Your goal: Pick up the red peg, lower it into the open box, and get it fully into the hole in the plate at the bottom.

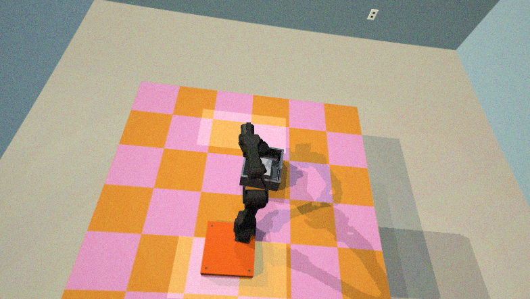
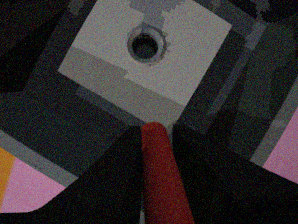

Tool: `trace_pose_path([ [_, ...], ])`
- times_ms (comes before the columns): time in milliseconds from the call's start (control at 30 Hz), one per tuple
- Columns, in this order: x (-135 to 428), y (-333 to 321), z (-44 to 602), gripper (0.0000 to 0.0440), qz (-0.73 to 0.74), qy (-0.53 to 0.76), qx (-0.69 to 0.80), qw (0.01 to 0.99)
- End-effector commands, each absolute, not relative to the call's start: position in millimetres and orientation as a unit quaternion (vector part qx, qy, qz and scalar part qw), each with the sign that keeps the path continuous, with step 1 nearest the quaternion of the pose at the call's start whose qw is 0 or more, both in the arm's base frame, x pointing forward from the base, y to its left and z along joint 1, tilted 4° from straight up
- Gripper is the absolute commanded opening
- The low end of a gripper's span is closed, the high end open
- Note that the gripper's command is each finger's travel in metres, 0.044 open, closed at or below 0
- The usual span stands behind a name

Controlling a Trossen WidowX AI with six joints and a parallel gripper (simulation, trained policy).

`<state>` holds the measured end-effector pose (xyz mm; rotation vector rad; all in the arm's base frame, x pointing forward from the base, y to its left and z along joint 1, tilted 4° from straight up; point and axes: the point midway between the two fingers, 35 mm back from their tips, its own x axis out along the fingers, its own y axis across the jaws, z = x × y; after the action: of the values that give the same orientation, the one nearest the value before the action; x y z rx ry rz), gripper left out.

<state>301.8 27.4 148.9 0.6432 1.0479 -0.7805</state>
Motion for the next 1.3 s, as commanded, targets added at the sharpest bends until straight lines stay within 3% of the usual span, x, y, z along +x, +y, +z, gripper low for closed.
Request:
trace_pose_path([
  [0, 310, 19, 147, 0.0, -0.355, 0.479, 0.293, 0.747],
  [533, 340, -15, 112, 0.0002, -0.324, 0.523, 0.265, 0.743],
  [600, 341, -16, 106, 0.0023, -0.318, 0.532, 0.261, 0.74],
  [767, 344, -19, 94, 0.0141, -0.311, 0.552, 0.261, 0.728],
  [1267, 374, -25, 124, 0.0171, -0.28, 0.576, 0.258, 0.723],
])
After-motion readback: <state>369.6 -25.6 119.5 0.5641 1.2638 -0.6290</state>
